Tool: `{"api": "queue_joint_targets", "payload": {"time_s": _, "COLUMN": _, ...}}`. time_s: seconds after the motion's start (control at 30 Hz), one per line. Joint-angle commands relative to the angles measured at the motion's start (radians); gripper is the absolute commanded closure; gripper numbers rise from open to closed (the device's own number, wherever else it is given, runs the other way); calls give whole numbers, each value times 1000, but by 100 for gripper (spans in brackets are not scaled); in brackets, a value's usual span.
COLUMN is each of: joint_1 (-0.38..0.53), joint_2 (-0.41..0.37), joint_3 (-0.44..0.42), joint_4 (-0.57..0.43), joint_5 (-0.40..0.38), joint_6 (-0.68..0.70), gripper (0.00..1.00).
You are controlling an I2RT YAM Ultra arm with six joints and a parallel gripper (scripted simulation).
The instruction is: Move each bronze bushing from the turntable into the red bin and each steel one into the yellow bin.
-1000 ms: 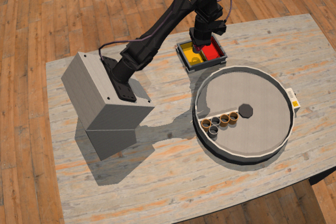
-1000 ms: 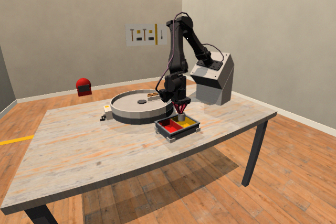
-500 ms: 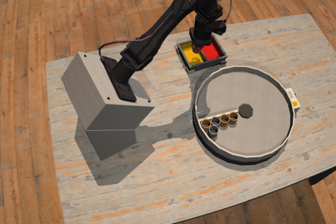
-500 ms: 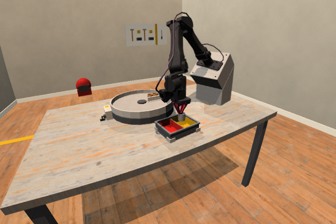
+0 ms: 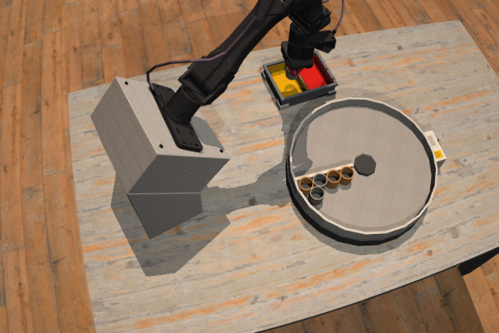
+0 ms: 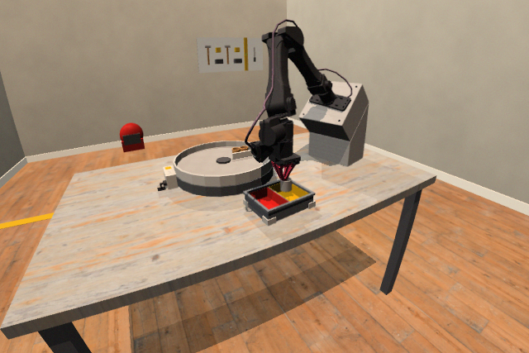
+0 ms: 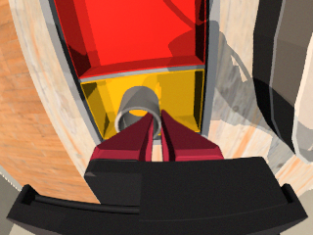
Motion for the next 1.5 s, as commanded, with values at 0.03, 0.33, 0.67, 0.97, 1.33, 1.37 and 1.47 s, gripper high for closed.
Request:
{"api": "queue_joint_targets", "payload": {"time_s": 0.03, "joint_1": -11, "joint_2": -2, "joint_3": 27, "joint_4": 21, "joint_5": -10, "joint_6": -8, "gripper": 100}}
{"api": "queue_joint_targets", "payload": {"time_s": 0.33, "joint_1": -20, "joint_2": 45, "joint_3": 33, "joint_4": 48, "joint_5": -17, "joint_6": -15, "gripper": 100}}
{"api": "queue_joint_targets", "payload": {"time_s": 0.67, "joint_1": -27, "joint_2": 94, "joint_3": 47, "joint_4": 91, "joint_5": -24, "joint_6": -23, "gripper": 100}}
{"api": "queue_joint_targets", "payload": {"time_s": 0.97, "joint_1": -31, "joint_2": 123, "joint_3": 55, "joint_4": 107, "joint_5": -27, "joint_6": -24, "gripper": 100}}
{"api": "queue_joint_targets", "payload": {"time_s": 1.33, "joint_1": -31, "joint_2": 114, "joint_3": 53, "joint_4": 97, "joint_5": -26, "joint_6": -24, "gripper": 100}}
{"api": "queue_joint_targets", "payload": {"time_s": 1.37, "joint_1": -31, "joint_2": 114, "joint_3": 53, "joint_4": 97, "joint_5": -26, "joint_6": -24, "gripper": 100}}
{"api": "queue_joint_targets", "payload": {"time_s": 1.47, "joint_1": -31, "joint_2": 114, "joint_3": 53, "joint_4": 97, "joint_5": -26, "joint_6": -24, "gripper": 100}}
